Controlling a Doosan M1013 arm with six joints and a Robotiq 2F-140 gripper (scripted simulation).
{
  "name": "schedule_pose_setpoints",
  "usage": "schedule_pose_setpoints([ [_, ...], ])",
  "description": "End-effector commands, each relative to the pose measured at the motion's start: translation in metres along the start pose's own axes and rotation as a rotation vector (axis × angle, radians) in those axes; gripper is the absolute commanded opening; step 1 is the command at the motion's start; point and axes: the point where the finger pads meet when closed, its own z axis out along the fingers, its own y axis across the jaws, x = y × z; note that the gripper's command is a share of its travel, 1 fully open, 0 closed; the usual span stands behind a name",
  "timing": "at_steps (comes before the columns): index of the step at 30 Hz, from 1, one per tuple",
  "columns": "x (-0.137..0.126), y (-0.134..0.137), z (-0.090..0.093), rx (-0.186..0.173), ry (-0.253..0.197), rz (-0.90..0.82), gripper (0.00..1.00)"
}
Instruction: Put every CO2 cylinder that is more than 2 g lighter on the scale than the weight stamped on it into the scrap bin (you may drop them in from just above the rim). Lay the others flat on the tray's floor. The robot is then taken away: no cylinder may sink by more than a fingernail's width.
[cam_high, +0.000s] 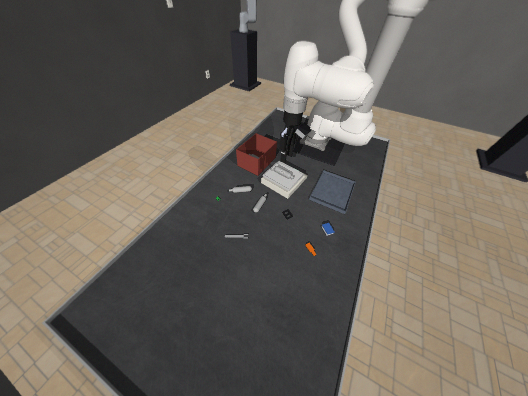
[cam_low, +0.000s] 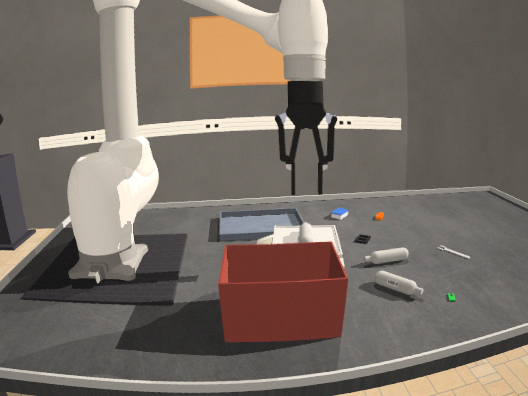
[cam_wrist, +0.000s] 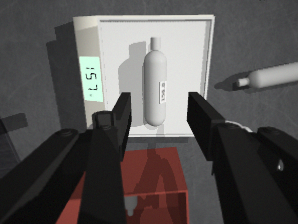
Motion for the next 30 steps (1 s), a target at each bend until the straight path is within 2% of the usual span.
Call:
schedule_pose_setpoints([
  [1,0.000,0.000,-0.002,-0.001,0.001,0.000,0.40],
  [6,0.000,-0.001,-0.003,-0.001,0.000,-0.016,0.40],
  [9,0.000,-0.006,-0.008,-0.001,0.000,-0.109,0.40],
  [17,0.001,-0.048,-0.044,-0.001,-0.007,-0.600,0.40],
  [19,0.001,-0.048,-0.044,-0.001,-0.007,-0.600,0.40],
  [20,0.001,-0.055,-0.049,0.000,-0.009,-0.760,0.40],
  [25,0.001,-0.085,-0.070,0.002,-0.021,-1.005,0.40],
  [30,0.001,-0.099,-0.079,0.005,-0.024,-1.275,0.40],
])
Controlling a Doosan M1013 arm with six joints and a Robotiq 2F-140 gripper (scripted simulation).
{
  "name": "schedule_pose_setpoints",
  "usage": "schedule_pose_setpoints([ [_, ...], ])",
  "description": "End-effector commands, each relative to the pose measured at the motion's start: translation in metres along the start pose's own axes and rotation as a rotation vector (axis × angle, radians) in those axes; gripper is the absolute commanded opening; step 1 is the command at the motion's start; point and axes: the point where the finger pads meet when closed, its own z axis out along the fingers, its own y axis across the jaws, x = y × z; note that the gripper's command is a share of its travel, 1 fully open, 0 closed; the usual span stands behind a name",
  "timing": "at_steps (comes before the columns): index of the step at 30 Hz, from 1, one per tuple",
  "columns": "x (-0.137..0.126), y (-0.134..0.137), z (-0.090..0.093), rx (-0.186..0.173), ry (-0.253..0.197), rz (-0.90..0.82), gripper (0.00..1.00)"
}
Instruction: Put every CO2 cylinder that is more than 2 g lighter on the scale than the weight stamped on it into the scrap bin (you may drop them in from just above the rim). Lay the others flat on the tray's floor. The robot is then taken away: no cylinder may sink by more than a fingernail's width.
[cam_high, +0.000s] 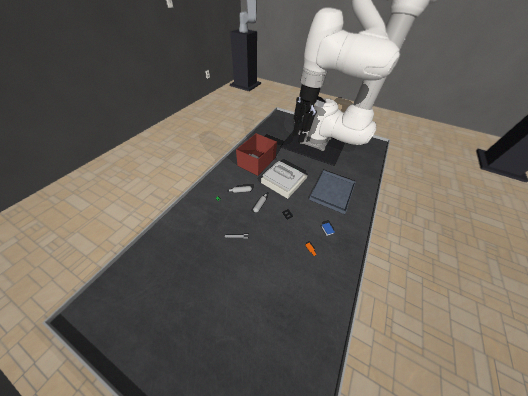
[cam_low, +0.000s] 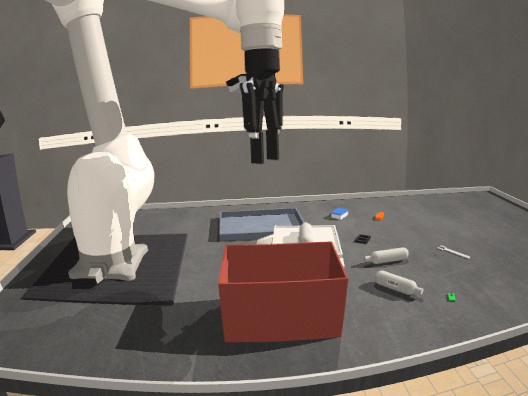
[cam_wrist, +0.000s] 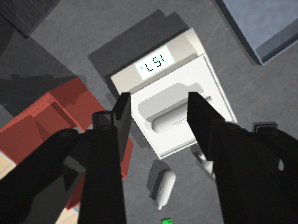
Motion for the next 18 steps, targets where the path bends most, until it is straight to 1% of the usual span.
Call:
schedule_pose_setpoints([
  [1,0.0099,-0.0060,-0.0092,-0.023,0.012,-0.278,0.40],
  [4,0.0102,-0.0062,-0.0094,-0.032,0.017,-0.437,0.40],
  [6,0.0102,-0.0062,-0.0094,-0.032,0.017,-0.437,0.40],
  [7,0.0102,-0.0062,-0.0094,-0.042,0.023,-0.519,0.40],
  [18,0.0102,-0.0062,-0.0094,-0.042,0.023,-0.519,0.40],
])
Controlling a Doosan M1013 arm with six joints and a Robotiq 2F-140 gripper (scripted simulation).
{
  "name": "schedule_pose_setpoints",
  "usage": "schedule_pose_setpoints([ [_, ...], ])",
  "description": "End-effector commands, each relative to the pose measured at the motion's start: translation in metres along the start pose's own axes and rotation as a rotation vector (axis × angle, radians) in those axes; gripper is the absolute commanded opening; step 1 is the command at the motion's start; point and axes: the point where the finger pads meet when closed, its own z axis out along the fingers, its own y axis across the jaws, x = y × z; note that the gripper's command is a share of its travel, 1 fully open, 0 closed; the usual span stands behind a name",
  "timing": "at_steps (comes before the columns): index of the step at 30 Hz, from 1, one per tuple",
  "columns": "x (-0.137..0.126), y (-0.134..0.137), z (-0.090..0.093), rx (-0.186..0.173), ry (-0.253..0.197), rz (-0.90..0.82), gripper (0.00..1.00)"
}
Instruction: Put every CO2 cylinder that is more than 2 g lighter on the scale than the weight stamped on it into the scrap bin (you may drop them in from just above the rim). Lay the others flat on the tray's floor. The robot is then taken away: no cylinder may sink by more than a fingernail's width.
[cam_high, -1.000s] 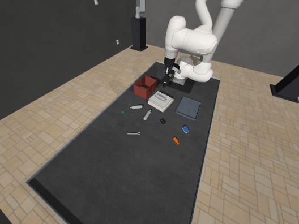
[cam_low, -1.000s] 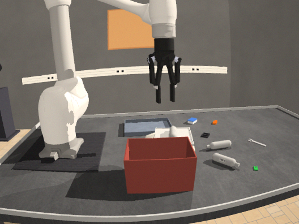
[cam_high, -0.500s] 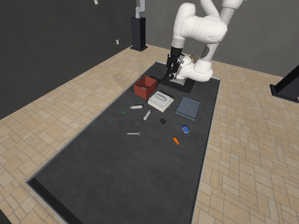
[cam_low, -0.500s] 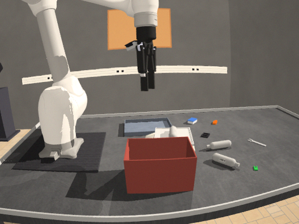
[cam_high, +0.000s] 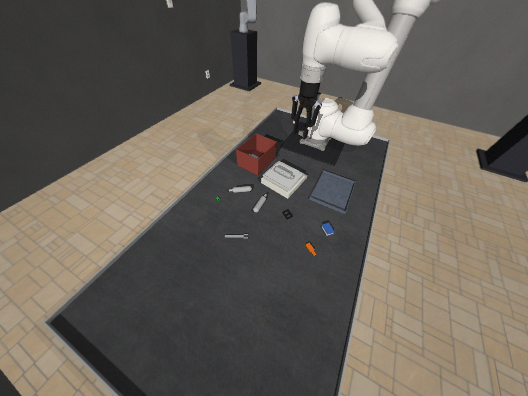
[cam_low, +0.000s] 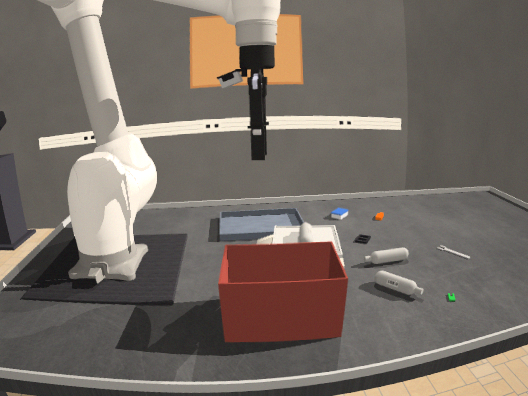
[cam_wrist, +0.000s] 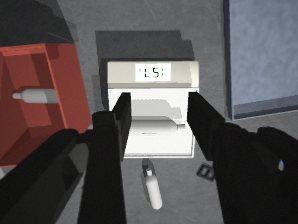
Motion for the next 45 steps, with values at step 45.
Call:
schedule_pose_setpoints([
  [45,-0.011,0.000,0.006,-0.001,-0.001,0.163,0.40],
])
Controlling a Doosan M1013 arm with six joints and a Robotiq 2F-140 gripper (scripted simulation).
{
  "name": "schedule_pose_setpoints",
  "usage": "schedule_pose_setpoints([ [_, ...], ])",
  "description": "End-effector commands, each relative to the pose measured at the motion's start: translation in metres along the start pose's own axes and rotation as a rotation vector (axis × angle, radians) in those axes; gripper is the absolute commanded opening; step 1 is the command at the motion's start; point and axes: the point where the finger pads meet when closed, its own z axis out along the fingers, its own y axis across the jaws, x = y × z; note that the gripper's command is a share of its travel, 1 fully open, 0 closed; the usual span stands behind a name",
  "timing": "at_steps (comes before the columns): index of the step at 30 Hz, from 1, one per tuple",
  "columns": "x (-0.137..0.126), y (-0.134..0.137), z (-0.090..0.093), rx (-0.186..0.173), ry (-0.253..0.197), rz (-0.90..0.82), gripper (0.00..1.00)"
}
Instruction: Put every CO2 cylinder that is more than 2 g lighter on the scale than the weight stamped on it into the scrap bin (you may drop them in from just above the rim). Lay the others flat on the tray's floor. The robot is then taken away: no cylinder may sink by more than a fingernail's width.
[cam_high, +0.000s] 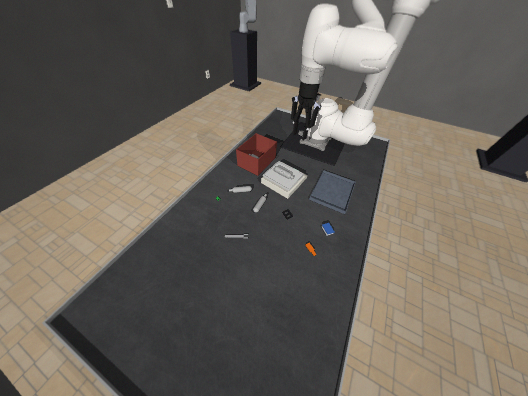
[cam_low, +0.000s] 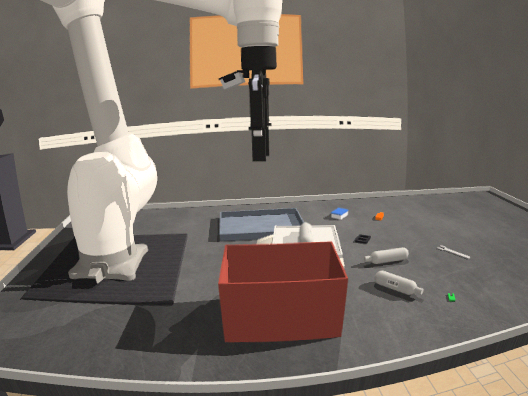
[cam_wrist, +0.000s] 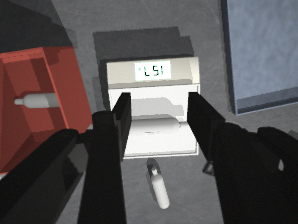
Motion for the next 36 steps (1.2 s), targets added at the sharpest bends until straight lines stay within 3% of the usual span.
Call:
schedule_pose_setpoints([
  [1,-0.012,0.001,0.007,0.000,-0.001,0.172,0.40],
  [9,-0.061,0.003,0.044,-0.011,0.002,0.655,0.40],
  [11,-0.061,0.003,0.044,-0.011,0.002,0.655,0.40],
  [12,-0.067,0.003,0.049,-0.014,0.003,0.816,0.40],
  [17,-0.090,0.004,0.069,-0.022,0.007,1.062,0.40],
  [25,-0.096,0.004,0.075,-0.005,0.001,1.490,0.40],
  [36,-0.096,0.004,0.086,0.000,-0.001,1.516,0.40],
])
